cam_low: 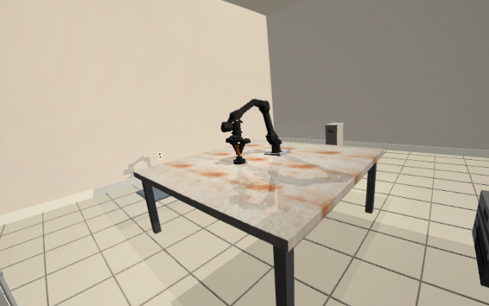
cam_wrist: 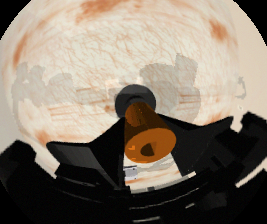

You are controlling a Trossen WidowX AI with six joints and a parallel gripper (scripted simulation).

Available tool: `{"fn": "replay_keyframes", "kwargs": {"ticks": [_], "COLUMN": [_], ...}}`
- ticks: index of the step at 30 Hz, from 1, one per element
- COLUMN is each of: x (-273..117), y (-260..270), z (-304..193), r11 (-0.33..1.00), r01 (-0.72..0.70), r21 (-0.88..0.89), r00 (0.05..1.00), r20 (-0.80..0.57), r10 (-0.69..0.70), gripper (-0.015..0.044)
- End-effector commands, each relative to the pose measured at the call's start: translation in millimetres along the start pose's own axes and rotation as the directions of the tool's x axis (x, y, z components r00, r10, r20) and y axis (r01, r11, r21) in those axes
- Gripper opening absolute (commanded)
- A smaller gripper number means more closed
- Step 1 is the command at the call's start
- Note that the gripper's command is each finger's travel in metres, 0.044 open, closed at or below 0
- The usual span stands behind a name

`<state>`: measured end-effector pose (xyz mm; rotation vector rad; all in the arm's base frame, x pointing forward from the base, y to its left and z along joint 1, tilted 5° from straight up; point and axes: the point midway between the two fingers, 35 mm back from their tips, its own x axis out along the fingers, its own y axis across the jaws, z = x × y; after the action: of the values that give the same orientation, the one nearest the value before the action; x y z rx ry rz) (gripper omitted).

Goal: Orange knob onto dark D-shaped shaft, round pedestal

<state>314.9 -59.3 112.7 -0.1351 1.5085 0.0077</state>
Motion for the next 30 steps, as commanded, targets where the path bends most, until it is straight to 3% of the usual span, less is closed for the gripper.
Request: {"fn": "replay_keyframes", "kwargs": {"ticks": [1,10,17,30], "x": [0.8,-4.9,-3.2,0.4], "y": [0.2,-0.5,-0.8,0.0], "z": [-0.3,0.1,2.4,-0.5], "r11": [1.000,1.000,0.978,0.978], "r01": [-0.002,-0.002,-0.002,-0.002], "r21": [0.002,-0.007,-0.206,-0.206], "r00": [1.000,1.000,1.000,1.000], "r20": [0.000,0.000,0.000,0.000], "r10": [0.002,0.002,0.002,0.002], "gripper": [0.0000,0.0000,0.0000,0.0000]}}
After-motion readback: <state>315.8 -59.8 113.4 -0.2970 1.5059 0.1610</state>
